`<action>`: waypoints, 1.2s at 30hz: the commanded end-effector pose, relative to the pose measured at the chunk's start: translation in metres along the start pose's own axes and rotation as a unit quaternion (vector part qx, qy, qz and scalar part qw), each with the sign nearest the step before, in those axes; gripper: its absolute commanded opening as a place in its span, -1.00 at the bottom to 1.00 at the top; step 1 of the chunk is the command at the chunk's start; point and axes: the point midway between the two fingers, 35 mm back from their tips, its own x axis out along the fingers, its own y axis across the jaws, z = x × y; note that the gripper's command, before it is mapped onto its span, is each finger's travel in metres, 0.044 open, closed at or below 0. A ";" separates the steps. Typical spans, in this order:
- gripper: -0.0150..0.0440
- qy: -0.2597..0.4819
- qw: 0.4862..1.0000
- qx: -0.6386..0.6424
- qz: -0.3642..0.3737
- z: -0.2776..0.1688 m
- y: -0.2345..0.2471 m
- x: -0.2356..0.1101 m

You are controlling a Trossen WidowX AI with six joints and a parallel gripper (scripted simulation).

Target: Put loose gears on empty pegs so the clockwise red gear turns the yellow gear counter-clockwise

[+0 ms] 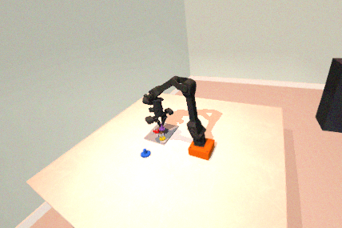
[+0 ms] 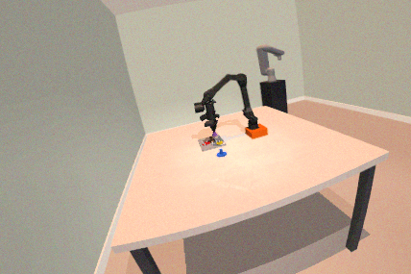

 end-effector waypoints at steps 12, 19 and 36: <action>-0.49 0.005 1.000 0.018 0.001 -0.001 -0.001 -0.001; -0.49 0.005 0.996 0.093 0.000 -0.001 -0.001 -0.001; -0.49 0.005 0.999 0.050 0.001 -0.001 0.000 0.009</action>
